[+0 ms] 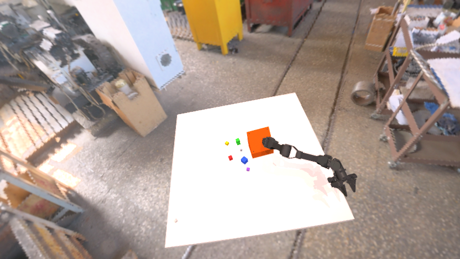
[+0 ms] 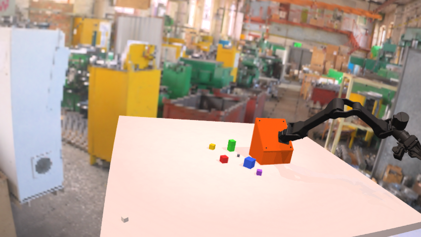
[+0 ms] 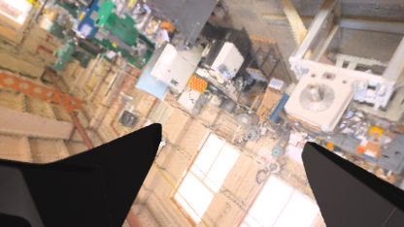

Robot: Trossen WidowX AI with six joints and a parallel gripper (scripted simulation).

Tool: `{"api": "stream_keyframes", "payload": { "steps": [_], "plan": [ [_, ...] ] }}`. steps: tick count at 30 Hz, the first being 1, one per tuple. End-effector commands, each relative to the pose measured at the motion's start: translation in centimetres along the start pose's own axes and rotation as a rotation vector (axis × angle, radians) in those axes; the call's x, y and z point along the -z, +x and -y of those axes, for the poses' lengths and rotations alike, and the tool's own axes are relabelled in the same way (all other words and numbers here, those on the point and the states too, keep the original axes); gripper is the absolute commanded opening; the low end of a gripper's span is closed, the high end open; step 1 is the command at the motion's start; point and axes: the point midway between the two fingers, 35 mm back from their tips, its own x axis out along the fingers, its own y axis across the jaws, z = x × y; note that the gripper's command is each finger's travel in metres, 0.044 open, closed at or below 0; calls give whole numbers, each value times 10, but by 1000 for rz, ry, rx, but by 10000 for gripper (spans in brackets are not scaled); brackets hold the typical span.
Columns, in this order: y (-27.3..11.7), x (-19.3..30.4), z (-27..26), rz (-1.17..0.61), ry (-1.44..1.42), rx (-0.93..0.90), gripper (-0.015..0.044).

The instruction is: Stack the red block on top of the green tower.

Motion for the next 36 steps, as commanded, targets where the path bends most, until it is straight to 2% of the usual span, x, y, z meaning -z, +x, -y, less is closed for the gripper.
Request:
{"api": "stream_keyframes", "payload": {
  "steps": [1,2,22,36],
  "plan": [
    [0,-1,-1,1,-3,-1,426],
    [2,-3,-2,5,-11,-5,440],
    [90,-126,-97,177,-650,-99,440],
    [118,-224,-191,358,-1084,-66,440]
  ]
}}
